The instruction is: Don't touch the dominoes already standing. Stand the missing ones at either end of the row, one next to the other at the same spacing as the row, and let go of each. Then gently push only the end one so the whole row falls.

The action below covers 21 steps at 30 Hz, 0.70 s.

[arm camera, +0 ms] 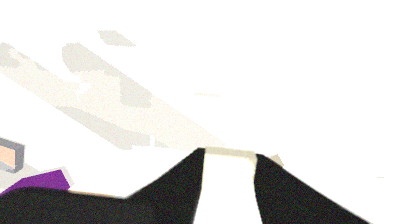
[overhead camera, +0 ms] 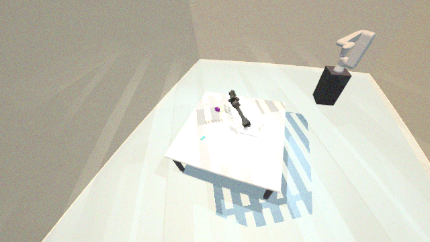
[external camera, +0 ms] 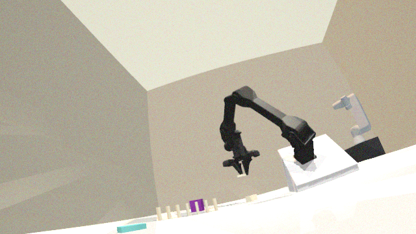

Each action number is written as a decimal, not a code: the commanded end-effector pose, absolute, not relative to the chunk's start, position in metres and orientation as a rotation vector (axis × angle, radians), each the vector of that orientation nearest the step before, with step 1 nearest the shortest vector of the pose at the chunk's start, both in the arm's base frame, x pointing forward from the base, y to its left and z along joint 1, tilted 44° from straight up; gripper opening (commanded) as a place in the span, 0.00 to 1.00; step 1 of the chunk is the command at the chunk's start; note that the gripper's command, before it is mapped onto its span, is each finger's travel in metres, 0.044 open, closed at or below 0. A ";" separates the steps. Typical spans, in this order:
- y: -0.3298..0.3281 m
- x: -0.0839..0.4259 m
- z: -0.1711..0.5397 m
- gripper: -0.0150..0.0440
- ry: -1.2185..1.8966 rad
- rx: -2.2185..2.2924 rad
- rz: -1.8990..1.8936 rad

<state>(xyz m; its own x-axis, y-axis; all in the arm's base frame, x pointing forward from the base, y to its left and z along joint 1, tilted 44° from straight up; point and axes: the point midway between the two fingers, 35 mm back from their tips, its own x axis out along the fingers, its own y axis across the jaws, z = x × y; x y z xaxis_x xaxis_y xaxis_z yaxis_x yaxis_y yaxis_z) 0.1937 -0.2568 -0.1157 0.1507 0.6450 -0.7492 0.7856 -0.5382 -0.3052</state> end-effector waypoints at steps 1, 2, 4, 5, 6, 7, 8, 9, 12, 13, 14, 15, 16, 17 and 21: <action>-0.267 0.235 -0.111 0.44 1.505 2.027 -1.020; -0.269 0.245 -0.109 0.44 1.521 1.962 -0.934; -0.271 0.266 -0.107 0.44 1.543 1.833 -0.768; -0.273 0.275 -0.106 0.44 1.549 1.775 -0.690; -0.274 0.285 -0.105 0.44 1.553 1.715 -0.612; -0.274 0.294 -0.104 0.44 1.554 1.655 -0.536; -0.275 0.303 -0.103 0.44 1.553 1.594 -0.461; -0.274 0.312 -0.102 0.44 1.550 1.532 -0.387; -0.271 0.338 -0.097 0.44 1.527 1.343 -0.172; -0.270 0.345 -0.096 0.44 1.518 1.293 -0.117; -0.268 0.349 -0.096 0.44 1.513 1.264 -0.084; -0.267 0.349 -0.096 0.44 1.515 1.260 -0.075; -0.266 0.349 -0.097 0.44 1.516 1.259 -0.072; -0.266 0.349 -0.097 0.44 1.516 1.259 -0.072; -0.266 0.349 -0.097 0.44 1.516 1.259 -0.072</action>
